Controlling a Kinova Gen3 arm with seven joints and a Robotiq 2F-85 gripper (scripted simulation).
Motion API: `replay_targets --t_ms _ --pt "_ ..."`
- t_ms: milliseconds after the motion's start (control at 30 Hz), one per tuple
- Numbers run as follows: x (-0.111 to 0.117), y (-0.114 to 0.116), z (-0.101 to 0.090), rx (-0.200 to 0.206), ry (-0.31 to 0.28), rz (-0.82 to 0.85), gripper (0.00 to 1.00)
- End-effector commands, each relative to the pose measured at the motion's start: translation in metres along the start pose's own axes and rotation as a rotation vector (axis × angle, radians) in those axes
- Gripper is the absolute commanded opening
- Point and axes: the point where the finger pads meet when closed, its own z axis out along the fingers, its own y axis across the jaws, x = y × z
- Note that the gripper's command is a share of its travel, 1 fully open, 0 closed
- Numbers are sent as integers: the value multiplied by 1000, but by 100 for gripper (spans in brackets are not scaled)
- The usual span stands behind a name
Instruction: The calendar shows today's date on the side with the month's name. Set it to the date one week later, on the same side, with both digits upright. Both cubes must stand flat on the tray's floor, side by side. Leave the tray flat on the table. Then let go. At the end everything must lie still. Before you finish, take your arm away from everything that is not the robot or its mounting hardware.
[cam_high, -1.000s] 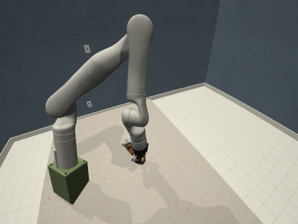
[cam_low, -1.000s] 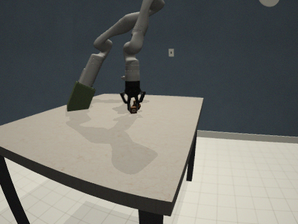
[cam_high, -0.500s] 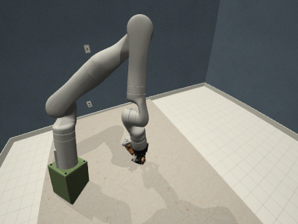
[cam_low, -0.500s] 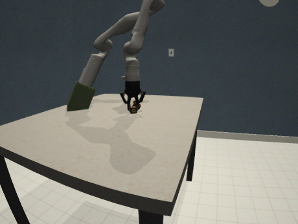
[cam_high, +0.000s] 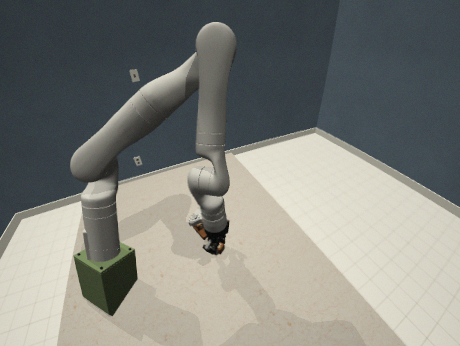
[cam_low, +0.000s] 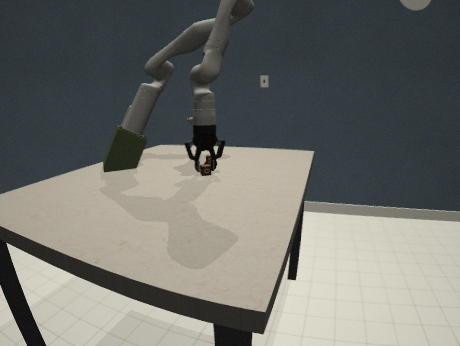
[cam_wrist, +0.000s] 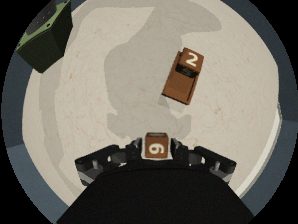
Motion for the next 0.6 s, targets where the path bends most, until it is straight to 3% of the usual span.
replay_targets --t_ms 0,567 --pt "0 0 0 0 -1 0 48" --pt "0 0 -3 -1 -1 0 48"
